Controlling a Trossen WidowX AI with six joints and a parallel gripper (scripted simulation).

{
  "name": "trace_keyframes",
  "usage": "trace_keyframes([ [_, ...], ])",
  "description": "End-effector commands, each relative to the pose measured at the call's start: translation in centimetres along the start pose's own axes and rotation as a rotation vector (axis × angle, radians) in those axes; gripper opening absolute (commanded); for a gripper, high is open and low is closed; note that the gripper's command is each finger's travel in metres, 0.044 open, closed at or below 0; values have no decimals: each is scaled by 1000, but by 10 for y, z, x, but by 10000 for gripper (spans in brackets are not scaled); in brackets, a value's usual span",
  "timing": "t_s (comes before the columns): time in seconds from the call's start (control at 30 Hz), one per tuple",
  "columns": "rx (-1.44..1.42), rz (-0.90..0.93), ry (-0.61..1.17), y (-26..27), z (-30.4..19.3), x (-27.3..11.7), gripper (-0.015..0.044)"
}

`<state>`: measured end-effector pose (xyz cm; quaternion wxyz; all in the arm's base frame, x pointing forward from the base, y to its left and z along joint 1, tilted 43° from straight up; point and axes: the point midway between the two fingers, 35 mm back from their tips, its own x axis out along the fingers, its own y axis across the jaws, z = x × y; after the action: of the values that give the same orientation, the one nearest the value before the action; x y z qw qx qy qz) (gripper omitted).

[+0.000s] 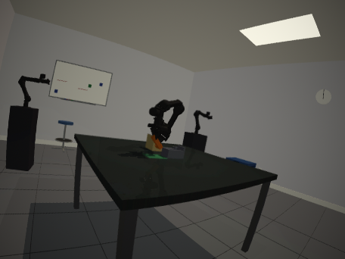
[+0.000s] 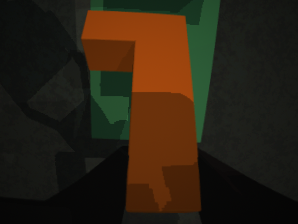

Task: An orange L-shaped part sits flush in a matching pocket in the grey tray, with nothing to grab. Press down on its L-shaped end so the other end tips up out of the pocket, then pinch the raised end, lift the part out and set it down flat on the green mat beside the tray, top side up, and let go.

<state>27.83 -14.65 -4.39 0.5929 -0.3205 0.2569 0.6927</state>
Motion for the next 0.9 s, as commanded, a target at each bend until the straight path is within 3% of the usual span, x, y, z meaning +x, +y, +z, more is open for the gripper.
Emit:
trace_keyframes([
  [0.0,4,-3,-4,0,0,8,0],
  [0.87,3,-3,-5,0,1,50,0],
])
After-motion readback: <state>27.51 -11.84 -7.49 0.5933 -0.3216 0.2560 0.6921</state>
